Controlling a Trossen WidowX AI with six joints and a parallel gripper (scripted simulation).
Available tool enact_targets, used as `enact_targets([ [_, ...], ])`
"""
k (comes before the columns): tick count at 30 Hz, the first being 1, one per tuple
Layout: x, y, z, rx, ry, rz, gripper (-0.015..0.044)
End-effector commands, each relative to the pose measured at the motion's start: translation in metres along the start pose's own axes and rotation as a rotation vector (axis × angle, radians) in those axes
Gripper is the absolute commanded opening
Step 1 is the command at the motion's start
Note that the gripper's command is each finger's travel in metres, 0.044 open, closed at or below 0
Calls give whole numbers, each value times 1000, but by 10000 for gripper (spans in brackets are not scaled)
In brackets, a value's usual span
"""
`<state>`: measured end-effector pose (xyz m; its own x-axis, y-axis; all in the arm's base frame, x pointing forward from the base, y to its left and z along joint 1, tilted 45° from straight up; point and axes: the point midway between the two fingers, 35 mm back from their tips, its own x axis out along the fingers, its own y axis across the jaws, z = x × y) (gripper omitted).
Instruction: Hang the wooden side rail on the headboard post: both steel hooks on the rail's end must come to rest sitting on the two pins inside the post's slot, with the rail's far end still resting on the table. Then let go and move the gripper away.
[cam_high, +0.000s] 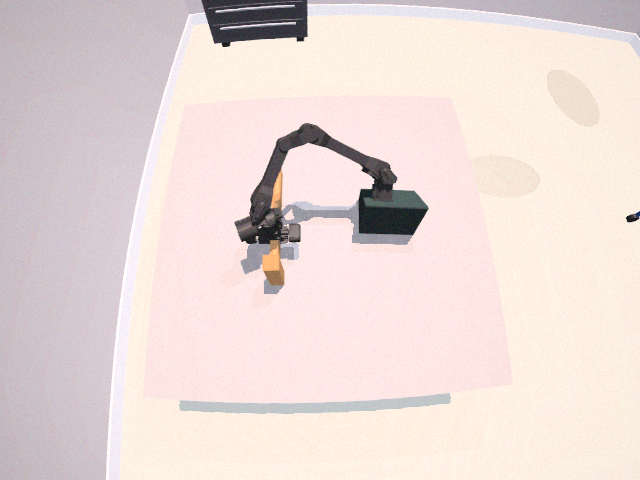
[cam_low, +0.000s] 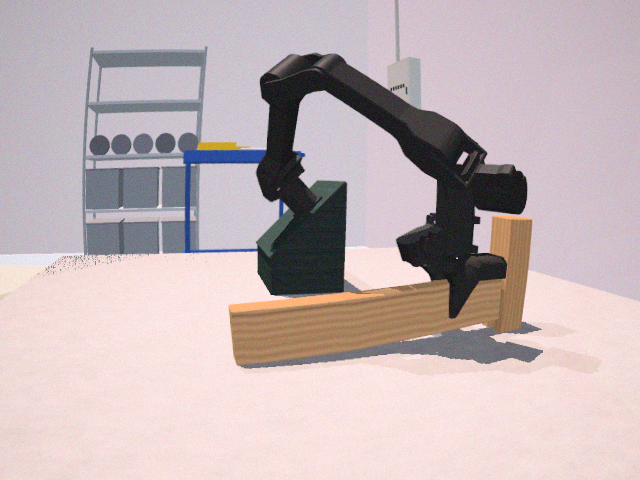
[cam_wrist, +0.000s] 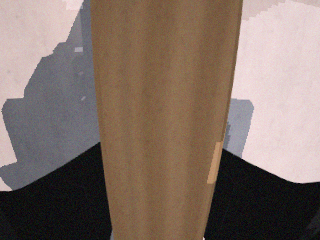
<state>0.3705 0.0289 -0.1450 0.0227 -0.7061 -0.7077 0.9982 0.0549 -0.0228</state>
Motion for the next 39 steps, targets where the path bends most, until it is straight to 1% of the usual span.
enact_targets([
  [1, 0, 0, 0, 0, 0, 0, 131],
  [9, -2, 0, 0, 0, 0, 1, 341],
  [13, -23, 0, 0, -4, 4, 5, 440],
  [17, -40, 0, 0, -6, 7, 8, 440],
  [21, -40, 0, 2, -6, 7, 8, 440],
  [28, -40, 0, 30, -7, 5, 7, 440],
  [39, -37, 0, 27, 1, 8, -1, 440],
])
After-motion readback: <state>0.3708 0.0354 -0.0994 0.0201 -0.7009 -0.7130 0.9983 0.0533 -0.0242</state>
